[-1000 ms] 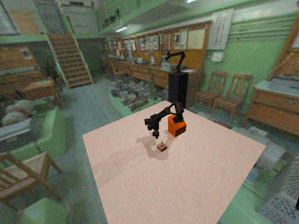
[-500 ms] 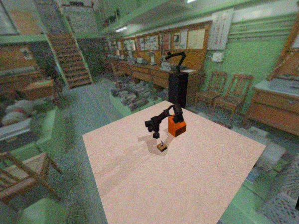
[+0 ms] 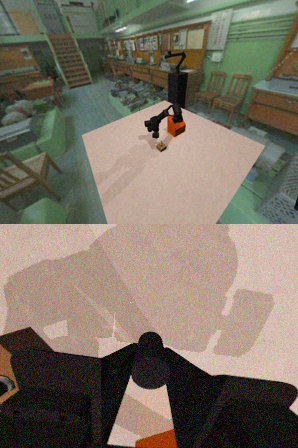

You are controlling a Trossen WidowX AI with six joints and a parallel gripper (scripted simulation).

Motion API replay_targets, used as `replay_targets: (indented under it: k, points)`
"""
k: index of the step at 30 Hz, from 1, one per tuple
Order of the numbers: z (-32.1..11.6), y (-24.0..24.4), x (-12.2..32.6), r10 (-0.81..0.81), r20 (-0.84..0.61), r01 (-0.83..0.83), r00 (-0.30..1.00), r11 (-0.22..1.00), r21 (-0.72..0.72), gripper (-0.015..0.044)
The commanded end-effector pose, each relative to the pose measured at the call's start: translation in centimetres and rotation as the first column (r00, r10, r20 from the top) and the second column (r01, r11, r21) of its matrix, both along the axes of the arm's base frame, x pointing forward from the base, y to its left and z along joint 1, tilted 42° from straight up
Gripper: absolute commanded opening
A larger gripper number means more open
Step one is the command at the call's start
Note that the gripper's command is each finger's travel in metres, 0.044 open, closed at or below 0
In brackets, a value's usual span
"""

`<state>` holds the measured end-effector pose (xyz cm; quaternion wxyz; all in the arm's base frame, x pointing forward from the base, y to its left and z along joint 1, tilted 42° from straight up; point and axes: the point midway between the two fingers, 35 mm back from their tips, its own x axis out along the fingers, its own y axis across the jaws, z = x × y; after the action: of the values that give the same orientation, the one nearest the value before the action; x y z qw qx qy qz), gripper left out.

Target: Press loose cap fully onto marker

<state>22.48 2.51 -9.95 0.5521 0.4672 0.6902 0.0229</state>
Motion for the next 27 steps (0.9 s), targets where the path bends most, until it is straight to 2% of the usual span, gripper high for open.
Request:
replay_targets:
  k: [1, 20, 27]
  points:
    - [0.6, -0.7, 0.2, 0.0, 0.007, 0.0, 1.0, 1.0, -0.003, 0.0]
    - [4.1, -3.9, -0.2, 0.001, 0.007, -0.001, 1.0, 1.0, -0.004, 0.0]
    - [5.4, -3.6, 0.6, 0.0, 0.007, 0.0, 1.0, 1.0, -0.007, 0.0]
